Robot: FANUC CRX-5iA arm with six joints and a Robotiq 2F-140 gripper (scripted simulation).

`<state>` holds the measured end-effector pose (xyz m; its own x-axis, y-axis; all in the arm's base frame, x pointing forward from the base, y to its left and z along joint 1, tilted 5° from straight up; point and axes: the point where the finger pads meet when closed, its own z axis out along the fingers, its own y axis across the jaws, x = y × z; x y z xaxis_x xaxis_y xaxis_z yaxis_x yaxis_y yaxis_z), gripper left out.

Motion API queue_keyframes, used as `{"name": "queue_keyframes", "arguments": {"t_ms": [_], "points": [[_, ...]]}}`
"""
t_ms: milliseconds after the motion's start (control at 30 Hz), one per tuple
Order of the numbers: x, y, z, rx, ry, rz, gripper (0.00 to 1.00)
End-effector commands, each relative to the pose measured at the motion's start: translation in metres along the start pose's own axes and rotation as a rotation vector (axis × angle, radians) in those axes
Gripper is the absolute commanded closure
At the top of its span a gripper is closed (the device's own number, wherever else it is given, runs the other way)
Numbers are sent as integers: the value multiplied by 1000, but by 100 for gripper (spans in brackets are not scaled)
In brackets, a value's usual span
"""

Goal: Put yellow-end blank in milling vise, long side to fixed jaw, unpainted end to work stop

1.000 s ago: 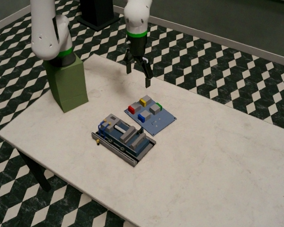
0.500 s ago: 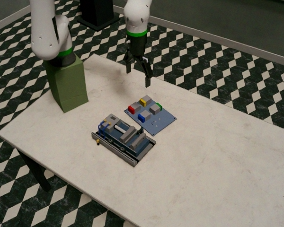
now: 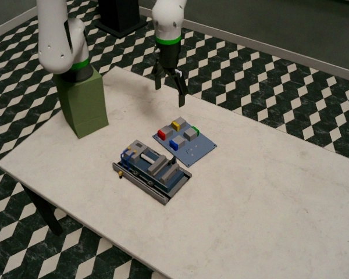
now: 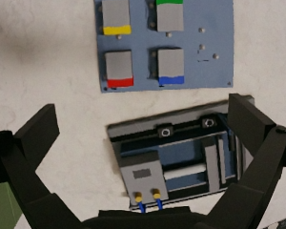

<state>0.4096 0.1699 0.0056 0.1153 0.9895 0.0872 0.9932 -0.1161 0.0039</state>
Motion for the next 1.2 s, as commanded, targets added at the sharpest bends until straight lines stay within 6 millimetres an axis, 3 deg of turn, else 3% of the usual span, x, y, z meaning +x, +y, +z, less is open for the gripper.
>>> {"name": "queue_keyframes", "arguments": {"t_ms": [0, 500, 1167], "points": [[0, 1, -1, -1, 1, 0, 0], [-14, 0, -4, -1, 1, 0, 0], [-12, 0, -3, -1, 1, 0, 0]]}}
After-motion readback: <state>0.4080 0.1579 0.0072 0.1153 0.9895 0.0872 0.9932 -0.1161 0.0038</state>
